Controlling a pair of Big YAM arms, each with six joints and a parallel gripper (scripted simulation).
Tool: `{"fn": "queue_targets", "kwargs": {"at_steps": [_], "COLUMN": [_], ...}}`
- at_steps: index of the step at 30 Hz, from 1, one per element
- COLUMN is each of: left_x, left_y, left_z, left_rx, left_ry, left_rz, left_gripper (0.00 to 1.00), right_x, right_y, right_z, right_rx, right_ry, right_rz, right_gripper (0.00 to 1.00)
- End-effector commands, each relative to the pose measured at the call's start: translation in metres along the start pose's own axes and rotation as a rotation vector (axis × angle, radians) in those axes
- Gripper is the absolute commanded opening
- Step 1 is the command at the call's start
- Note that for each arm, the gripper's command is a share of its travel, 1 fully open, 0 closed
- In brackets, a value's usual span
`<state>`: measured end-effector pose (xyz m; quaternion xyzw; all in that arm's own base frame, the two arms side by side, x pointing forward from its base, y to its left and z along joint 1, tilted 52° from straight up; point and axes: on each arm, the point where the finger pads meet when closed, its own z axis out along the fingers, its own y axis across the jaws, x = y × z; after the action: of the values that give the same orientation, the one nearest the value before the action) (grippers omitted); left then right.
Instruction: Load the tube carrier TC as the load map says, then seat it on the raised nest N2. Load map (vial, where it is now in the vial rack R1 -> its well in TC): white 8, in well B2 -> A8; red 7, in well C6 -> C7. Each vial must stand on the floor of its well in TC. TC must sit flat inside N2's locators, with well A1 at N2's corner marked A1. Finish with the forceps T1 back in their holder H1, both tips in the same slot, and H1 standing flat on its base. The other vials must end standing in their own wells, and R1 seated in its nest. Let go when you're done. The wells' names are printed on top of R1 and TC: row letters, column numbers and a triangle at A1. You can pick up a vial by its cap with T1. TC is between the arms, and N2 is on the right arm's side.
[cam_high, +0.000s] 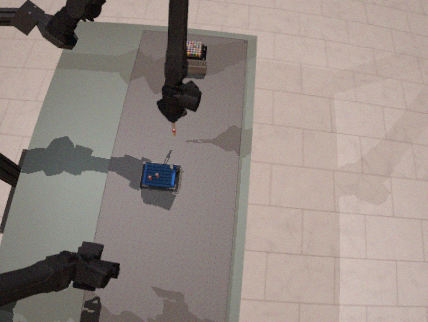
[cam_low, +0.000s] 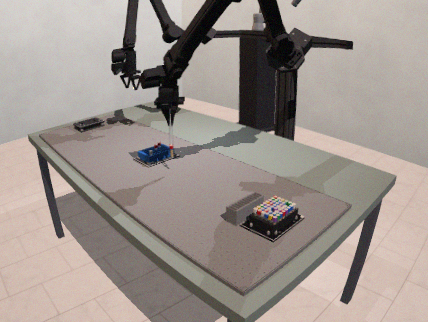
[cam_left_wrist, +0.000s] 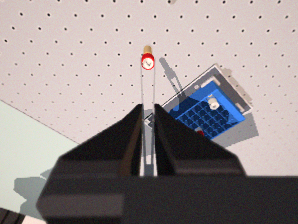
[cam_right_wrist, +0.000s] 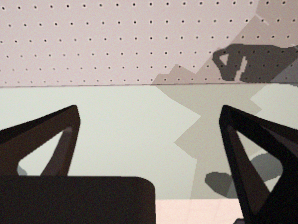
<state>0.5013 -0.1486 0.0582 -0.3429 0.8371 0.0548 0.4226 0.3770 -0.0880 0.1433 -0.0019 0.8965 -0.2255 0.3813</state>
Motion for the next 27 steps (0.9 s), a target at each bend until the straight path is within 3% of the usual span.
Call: {"fn": "queue_targets", "kwargs": {"at_steps": [1, 16, 27], "left_x": [0.011, 0.02, 0.042], "left_y": [-0.011, -0.019, -0.038], "left_z": [-0.002, 0.005, -0.002], "left_rx": [0.005, -0.012, 0.007], "left_ry": [0.004, -0.001, 0.004], "left_rz": [0.006, -0.009, 0.006], "left_gripper": [0.09, 0.09, 0.09], "right_x": [-0.005, -0.005, -0.005], "right_y": [-0.001, -0.001, -0.001], "right_z": [-0.002, -0.002, -0.002], "right_rx": [-0.001, -0.001, -0.001], "right_ry": [-0.005, -0.005, -0.005], "right_rz": [-0.014, -0.014, -0.014], "right_gripper": [1.0, 1.0, 1.0]}}
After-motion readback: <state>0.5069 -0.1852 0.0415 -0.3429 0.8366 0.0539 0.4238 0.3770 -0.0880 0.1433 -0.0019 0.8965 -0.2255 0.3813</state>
